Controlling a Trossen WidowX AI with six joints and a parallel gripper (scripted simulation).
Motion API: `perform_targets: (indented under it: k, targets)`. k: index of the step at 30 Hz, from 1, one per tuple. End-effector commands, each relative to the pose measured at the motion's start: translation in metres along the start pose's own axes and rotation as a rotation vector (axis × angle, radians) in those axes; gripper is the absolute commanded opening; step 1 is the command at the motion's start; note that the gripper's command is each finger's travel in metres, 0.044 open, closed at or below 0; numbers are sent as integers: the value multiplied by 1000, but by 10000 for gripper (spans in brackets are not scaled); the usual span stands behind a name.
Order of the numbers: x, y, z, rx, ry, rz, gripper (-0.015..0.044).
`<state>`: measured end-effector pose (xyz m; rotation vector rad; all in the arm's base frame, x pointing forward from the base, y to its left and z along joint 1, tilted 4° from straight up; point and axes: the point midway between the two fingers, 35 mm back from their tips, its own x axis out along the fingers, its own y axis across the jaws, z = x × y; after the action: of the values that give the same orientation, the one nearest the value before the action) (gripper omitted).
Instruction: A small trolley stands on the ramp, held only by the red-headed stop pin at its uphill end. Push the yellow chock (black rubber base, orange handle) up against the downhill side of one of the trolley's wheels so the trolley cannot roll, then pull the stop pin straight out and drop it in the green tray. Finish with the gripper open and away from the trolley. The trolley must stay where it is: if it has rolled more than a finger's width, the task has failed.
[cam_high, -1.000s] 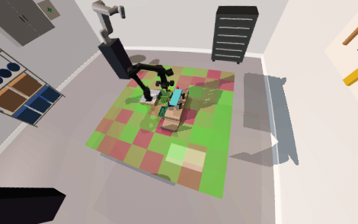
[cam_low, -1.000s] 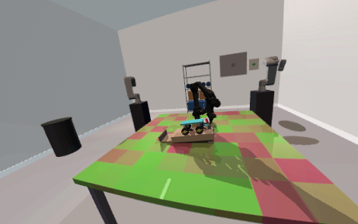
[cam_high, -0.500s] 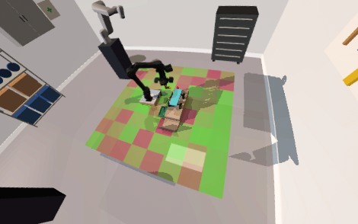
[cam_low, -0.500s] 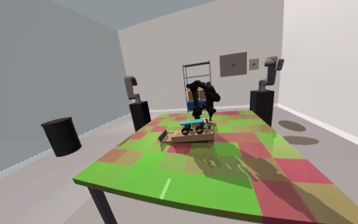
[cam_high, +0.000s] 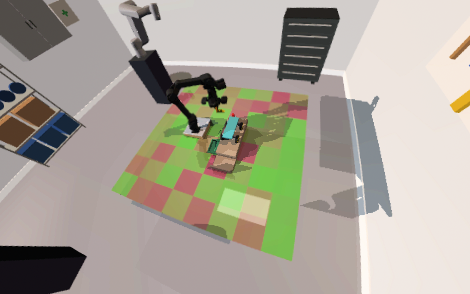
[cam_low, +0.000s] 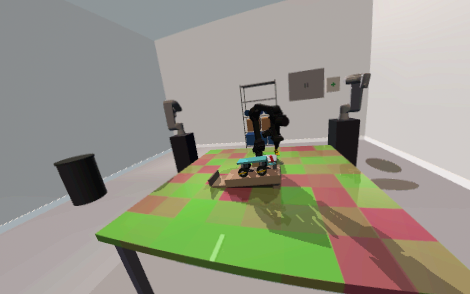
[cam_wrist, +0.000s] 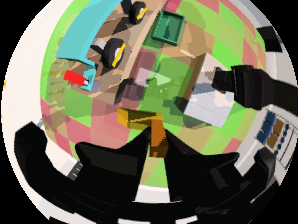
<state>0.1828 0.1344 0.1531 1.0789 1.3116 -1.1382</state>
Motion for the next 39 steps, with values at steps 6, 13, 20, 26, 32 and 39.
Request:
perform_targets:
  k: [6,13,20,26,32,39]
  targets:
    - [-6,2,1,-49,-4,4,0]
    - [-6,2,1,-285,-4,2,0]
    - [-6,2,1,-525,-3,0,0]
    - [-6,2,1,-728,-3,-1,0]
    - [-6,2,1,-932,-2,-2,0]
    - [-6,2,1,-1170,-1,-3,0]
